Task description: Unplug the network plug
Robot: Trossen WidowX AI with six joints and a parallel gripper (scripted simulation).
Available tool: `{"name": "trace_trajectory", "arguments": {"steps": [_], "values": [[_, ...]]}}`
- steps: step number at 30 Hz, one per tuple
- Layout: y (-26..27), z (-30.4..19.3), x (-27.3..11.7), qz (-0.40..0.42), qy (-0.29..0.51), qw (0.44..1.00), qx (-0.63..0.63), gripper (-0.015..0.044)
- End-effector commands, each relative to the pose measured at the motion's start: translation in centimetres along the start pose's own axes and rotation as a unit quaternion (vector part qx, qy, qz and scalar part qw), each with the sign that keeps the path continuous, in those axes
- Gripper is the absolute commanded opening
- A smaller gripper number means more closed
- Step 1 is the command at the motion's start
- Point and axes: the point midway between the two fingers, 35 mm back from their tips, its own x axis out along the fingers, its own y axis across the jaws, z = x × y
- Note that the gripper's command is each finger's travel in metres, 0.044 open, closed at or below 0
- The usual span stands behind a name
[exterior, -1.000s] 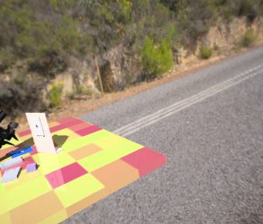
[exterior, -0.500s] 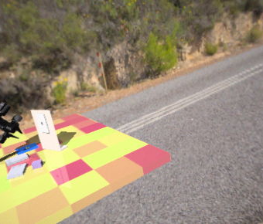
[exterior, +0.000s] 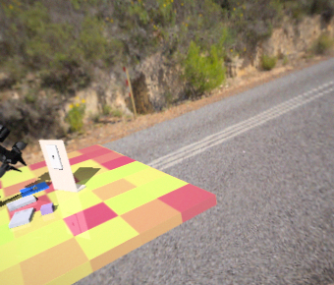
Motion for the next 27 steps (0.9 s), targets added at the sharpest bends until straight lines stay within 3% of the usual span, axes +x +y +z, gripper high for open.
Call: {"name": "trace_trajectory", "arguments": {"steps": [1, 27], "values": [[0.6, 0.1, -0.8, 0.005, -0.001, 1.0, 0.006, 0.0156], [5.0, -0.1, -6.3, 0.005, 0.001, 1.0, 0.003, 0.0156]]}}
